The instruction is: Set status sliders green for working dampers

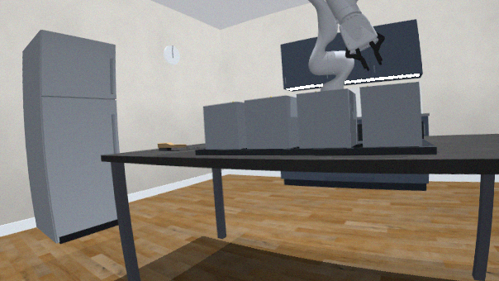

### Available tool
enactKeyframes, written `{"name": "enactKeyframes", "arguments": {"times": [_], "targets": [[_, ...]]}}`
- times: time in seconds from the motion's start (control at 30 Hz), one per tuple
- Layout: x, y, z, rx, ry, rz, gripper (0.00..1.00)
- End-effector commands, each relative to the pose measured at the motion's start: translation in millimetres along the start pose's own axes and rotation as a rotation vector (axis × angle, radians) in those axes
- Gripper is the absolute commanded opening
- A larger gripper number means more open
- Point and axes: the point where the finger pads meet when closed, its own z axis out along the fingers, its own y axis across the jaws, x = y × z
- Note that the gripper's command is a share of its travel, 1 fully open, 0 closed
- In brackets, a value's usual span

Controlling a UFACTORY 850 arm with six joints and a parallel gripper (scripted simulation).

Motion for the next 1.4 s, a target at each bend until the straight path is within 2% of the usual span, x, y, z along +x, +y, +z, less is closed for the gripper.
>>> {"name": "enactKeyframes", "arguments": {"times": [0.0,0.2,0.27,0.33,0.43,1.37], "targets": [[-15,17,-1.7,0.157,0.053,0.011,0.39],[-35,39,-4.3,0.269,0.055,0.007,0.39],[-35,39,-4.3,0.269,0.055,0.007,0.39],[-42,46,-5.2,0.307,0.055,0.007,0.39],[-47,51,-5.9,0.335,0.052,0.007,0.39],[-47,51,-6.0,0.338,0.051,0.007,0.39]]}}
